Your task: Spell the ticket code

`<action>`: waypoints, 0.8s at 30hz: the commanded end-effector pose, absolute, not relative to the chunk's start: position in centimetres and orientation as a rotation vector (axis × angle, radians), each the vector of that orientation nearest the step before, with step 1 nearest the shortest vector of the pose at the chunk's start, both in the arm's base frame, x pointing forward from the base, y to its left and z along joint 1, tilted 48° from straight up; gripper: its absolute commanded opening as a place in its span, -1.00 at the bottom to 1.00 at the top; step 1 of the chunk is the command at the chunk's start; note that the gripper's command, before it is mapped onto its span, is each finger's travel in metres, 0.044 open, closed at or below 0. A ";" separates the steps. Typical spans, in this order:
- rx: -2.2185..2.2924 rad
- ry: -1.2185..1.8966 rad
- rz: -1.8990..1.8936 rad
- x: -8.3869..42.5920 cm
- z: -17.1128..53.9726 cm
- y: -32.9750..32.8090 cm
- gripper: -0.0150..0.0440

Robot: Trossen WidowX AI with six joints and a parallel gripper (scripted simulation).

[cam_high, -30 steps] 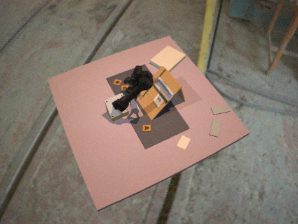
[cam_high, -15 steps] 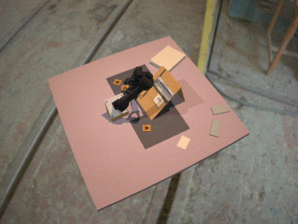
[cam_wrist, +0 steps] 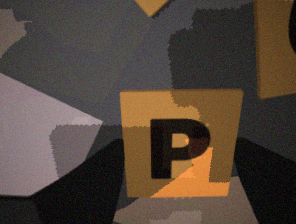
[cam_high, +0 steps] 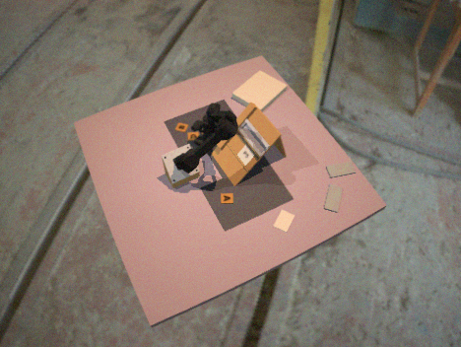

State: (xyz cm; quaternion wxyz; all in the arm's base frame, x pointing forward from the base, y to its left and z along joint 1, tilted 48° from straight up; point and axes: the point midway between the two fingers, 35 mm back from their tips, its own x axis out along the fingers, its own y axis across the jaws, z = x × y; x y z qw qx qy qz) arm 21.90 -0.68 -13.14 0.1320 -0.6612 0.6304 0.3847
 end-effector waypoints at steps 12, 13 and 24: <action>-1.925 1.829 1.120 22.0 -12.6 -0.1 -0.49; -1.925 1.829 1.120 22.0 -12.5 -0.1 -0.49; -1.925 1.829 1.120 22.1 -12.1 0.4 -0.49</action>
